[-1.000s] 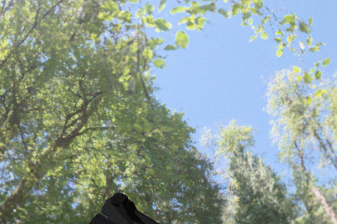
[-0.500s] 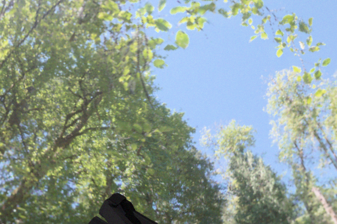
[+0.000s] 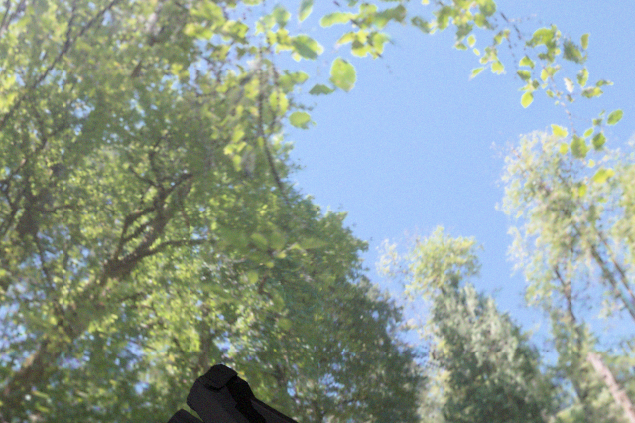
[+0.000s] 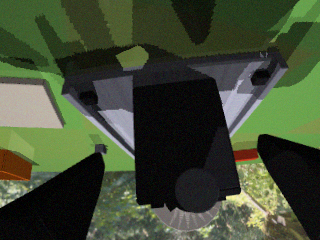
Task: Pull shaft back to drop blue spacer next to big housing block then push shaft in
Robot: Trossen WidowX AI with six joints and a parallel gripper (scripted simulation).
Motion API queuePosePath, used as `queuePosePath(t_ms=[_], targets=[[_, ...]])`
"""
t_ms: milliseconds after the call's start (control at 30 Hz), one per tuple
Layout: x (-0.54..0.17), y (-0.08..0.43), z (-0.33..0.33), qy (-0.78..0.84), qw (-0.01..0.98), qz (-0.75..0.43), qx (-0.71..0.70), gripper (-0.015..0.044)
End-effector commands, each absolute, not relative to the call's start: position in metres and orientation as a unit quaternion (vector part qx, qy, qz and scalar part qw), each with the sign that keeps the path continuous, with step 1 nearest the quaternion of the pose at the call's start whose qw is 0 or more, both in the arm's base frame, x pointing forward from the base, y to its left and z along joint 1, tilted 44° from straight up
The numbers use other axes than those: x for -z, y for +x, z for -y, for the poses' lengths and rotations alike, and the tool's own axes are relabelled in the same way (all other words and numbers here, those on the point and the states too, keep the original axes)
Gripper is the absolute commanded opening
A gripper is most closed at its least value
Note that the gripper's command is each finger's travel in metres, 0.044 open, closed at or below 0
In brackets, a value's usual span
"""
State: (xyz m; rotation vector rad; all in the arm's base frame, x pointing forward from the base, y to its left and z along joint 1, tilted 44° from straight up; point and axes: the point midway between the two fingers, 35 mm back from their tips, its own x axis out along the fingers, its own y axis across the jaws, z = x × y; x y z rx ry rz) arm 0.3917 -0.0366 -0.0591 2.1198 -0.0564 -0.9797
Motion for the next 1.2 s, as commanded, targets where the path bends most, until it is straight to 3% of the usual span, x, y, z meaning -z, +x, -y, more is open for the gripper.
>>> queuePosePath(t_ms=[0,700,1167], targets=[[0.0613,0.3912,0.0363,0.834,0.393,0.019,0.387,0.044],[0.0641,0.3902,0.0365,0.834,0.393,0.019,0.387,0.044],[0.061,0.3915,0.0368,0.835,0.392,0.023,0.385,0.0072]])
